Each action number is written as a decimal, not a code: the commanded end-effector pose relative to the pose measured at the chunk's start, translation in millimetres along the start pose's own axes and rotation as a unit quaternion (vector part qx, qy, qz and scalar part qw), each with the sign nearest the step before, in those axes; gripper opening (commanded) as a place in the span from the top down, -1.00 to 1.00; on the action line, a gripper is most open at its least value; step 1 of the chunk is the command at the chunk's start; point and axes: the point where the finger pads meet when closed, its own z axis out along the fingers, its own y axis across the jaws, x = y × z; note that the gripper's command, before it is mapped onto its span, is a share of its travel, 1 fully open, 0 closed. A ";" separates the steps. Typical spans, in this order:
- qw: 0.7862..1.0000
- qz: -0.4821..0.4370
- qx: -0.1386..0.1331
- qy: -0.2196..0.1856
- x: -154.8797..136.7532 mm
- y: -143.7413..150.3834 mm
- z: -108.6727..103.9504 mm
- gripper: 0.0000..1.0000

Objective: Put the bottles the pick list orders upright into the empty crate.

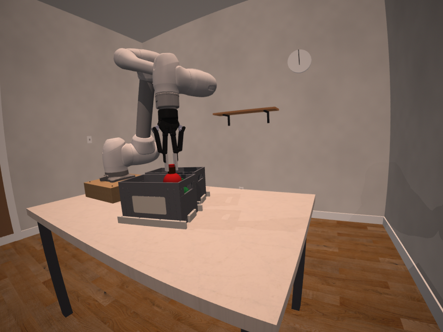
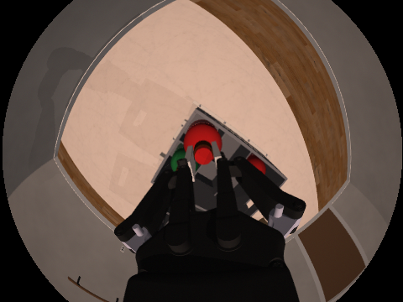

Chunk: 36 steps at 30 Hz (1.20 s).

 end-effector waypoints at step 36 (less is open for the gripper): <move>1.000 0.000 0.000 0.000 0.0 0.0 -55.8 1.00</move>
